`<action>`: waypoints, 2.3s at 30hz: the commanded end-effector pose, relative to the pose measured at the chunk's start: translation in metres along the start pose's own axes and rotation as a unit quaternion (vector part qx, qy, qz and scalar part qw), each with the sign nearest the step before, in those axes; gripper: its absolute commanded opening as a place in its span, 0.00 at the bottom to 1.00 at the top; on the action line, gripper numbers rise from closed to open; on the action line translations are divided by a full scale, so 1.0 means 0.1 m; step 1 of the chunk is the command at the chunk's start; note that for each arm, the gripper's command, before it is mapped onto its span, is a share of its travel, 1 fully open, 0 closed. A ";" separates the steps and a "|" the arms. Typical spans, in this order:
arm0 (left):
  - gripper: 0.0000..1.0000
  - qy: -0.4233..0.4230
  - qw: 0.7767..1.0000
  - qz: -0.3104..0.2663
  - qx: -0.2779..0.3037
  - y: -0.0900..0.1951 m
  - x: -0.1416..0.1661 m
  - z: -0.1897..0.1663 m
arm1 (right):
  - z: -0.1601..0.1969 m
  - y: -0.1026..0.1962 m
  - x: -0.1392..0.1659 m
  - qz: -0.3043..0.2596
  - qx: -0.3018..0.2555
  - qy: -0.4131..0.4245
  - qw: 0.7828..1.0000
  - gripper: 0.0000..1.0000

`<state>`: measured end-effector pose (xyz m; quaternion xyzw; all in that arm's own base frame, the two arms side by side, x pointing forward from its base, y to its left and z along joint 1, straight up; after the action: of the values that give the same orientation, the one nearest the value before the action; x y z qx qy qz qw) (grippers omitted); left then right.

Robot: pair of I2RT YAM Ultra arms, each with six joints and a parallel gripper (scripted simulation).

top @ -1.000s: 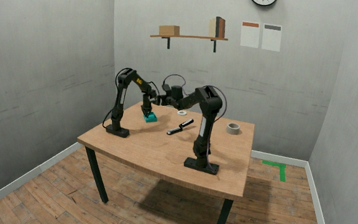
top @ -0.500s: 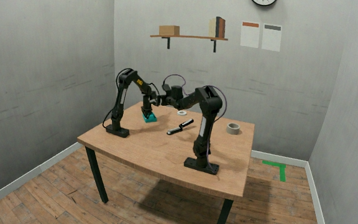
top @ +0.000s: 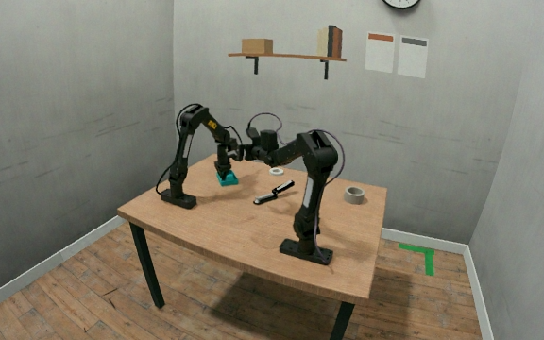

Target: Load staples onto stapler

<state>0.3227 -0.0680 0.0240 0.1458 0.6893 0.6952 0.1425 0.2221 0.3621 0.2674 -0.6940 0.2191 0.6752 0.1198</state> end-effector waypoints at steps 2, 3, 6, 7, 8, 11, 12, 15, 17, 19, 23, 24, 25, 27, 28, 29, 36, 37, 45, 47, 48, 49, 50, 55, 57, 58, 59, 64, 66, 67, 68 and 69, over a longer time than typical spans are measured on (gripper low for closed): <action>0.07 -0.001 1.000 -0.011 0.002 0.01 -0.03 -0.01 | 0.01 0.04 -0.03 0.002 0.002 -0.004 1.000 1.00; 0.05 -0.001 1.000 -0.011 0.002 0.01 -0.03 -0.01 | 0.01 0.04 -0.03 0.002 0.002 -0.004 1.000 1.00; 0.01 -0.001 1.000 -0.007 0.003 0.02 -0.02 -0.01 | 0.01 0.04 -0.03 0.002 0.002 -0.004 1.000 1.00; 0.01 -0.001 1.000 -0.007 0.003 0.02 -0.02 -0.01 | 0.01 0.04 -0.03 0.002 0.002 -0.004 1.000 1.00; 0.01 -0.002 1.000 -0.012 0.002 0.02 -0.01 0.01 | 0.01 0.04 -0.03 0.002 0.002 -0.004 1.000 1.00; 0.00 -0.001 1.000 -0.012 0.002 0.02 -0.01 0.01 | 0.01 0.04 -0.03 0.002 0.002 -0.004 1.000 1.00; 0.00 -0.001 1.000 -0.012 0.002 0.02 -0.01 0.01 | 0.01 0.04 -0.03 0.002 0.002 -0.004 1.000 1.00; 0.00 -0.001 1.000 -0.012 0.002 0.02 -0.01 0.01 | 0.01 0.04 -0.03 0.002 0.002 -0.004 1.000 1.00; 0.06 -0.001 1.000 -0.012 0.002 0.06 -0.02 0.01 | 0.01 0.04 -0.03 0.002 0.002 -0.004 1.000 1.00; 0.06 -0.001 1.000 -0.011 0.002 0.15 -0.03 0.02 | 0.01 0.04 -0.03 0.002 0.002 -0.004 1.000 1.00; 0.06 -0.001 1.000 -0.011 0.002 0.44 -0.02 0.02 | 0.01 0.04 -0.03 0.002 0.002 -0.004 1.000 1.00; 0.06 -0.001 1.000 -0.011 0.002 0.51 -0.02 0.02 | 0.01 0.04 -0.03 0.002 0.002 -0.004 1.000 1.00; 0.06 -0.001 1.000 -0.011 0.002 0.57 -0.01 0.02 | 0.01 0.04 -0.03 0.002 0.002 -0.004 1.000 1.00; 0.06 0.000 1.000 -0.011 0.002 0.64 -0.01 0.03 | 0.01 0.04 -0.03 0.002 0.002 -0.004 1.000 1.00; 0.06 0.000 1.000 -0.011 0.002 0.64 -0.01 0.03 | 0.01 0.04 -0.03 0.002 0.002 -0.004 1.000 1.00; 0.06 0.000 1.000 -0.011 0.002 0.64 -0.01 0.03 | 0.01 0.04 -0.03 0.002 0.002 -0.004 1.000 1.00; 0.06 0.000 1.000 -0.011 0.002 0.64 -0.01 0.03 | -0.03 0.18 0.08 0.063 -0.009 -0.002 0.998 1.00; 0.06 0.000 1.000 -0.011 0.002 0.64 -0.01 0.03 | -0.05 0.24 0.10 0.078 -0.010 -0.003 0.997 1.00; 0.06 0.000 1.000 -0.016 0.001 0.64 -0.03 0.03 | -0.29 1.21 -0.15 0.148 0.009 -0.019 0.989 1.00; 0.06 0.000 1.000 -0.016 0.001 0.64 -0.03 0.03 | -0.30 1.40 -0.21 0.151 0.014 -0.021 0.988 1.00; 0.06 0.000 1.000 -0.016 0.001 0.64 -0.03 0.03 | -0.30 1.57 -0.24 0.154 0.018 -0.023 0.988 1.00; 0.06 0.000 1.000 -0.016 0.001 0.64 -0.03 0.03 | -0.29 1.72 -0.27 0.155 0.022 -0.025 0.987 1.00; 0.06 0.000 1.000 -0.016 0.001 0.64 -0.03 0.03 | -0.28 1.84 -0.29 0.157 0.026 -0.026 0.987 1.00; 0.06 0.000 1.000 -0.016 0.001 0.64 -0.03 0.03 | -0.18 2.41 -0.33 0.157 0.044 -0.032 0.986 1.00; 0.06 0.000 1.000 -0.016 0.001 0.64 -0.03 0.03 | -0.14 2.55 -0.34 0.155 0.049 -0.033 0.986 1.00; 0.06 0.000 1.000 -0.016 0.001 0.64 -0.03 0.03 | -0.13 2.61 -0.34 0.154 0.051 -0.033 0.986 1.00; 0.06 0.000 1.000 -0.016 0.001 0.64 -0.03 0.03 | -0.10 2.68 -0.34 0.151 0.055 -0.033 0.986 1.00; 0.06 0.010 1.000 -0.017 0.005 0.64 -0.04 0.02 | -0.07 2.79 -0.36 0.144 0.061 -0.031 0.987 1.00; 0.06 0.017 1.000 -0.014 0.006 0.62 -0.03 -0.05 | -0.08 2.81 -0.40 0.133 0.065 -0.027 0.989 1.00; 0.06 0.025 1.000 -0.015 0.006 0.62 -0.03 -0.09 | -0.08 2.81 -0.40 0.131 0.066 -0.026 0.989 1.00; 0.06 0.035 0.999 -0.014 0.007 0.62 -0.03 -0.15 | -0.08 2.81 -0.41 0.130 0.067 -0.026 0.989 1.00; 0.06 0.044 0.999 -0.013 0.007 0.62 -0.03 -0.23 | -0.08 2.81 -0.41 0.129 0.067 -0.025 0.989 1.00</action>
<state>0.3184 -0.0723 0.0762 0.1366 0.6931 0.6966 0.1251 0.1082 0.1266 0.3403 -0.6265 0.3536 0.6890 0.0878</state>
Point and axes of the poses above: on each arm, the point where the finger pads meet when closed, its own y axis back along the fingers, its own z axis across the jaws, x = y × z, the point moved 4 cm from there along y, back along the fingers, and after that the axes turned 7 degrees about y, right-handed, at the moved point
